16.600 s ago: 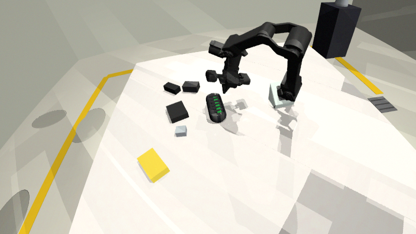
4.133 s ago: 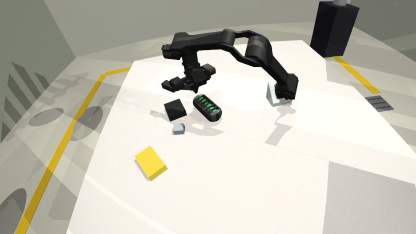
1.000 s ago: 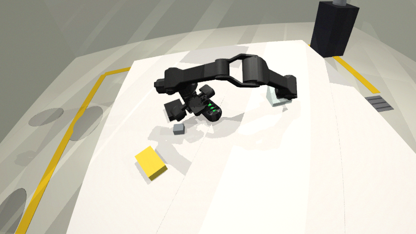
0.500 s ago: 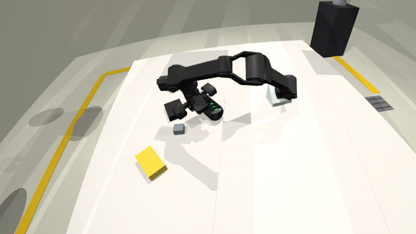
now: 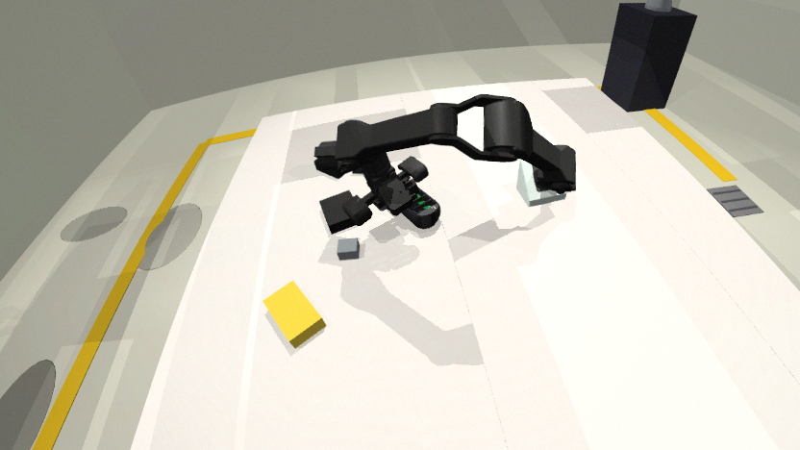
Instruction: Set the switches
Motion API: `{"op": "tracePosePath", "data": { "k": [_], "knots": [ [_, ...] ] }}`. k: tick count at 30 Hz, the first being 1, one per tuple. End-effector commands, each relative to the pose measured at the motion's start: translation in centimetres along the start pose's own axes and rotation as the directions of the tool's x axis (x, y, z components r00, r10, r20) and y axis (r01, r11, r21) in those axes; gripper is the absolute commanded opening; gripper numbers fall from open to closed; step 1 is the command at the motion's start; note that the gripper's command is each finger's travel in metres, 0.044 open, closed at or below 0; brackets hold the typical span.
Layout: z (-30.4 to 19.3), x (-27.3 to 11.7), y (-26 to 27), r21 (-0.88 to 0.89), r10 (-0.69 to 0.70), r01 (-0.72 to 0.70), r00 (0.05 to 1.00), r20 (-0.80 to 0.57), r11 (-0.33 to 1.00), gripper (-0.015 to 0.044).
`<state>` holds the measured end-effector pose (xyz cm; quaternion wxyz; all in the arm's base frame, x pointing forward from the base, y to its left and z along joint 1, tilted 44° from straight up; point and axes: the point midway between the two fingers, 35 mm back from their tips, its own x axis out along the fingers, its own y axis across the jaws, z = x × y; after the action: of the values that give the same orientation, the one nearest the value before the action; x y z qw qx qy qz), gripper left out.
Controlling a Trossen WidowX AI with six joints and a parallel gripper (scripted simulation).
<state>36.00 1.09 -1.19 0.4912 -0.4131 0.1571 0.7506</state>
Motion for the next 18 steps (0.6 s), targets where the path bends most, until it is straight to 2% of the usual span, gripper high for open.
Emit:
{"op": "tracePosePath", "data": {
  "k": [1,18],
  "knots": [
    [0.1,0.5,1.2,0.013,0.023,-0.023,1.000,0.009,1.000,0.0000],
    [0.2,0.9,2.9,0.014,0.024,-0.024,1.000,0.009,1.000,0.0000]
  ]
}}
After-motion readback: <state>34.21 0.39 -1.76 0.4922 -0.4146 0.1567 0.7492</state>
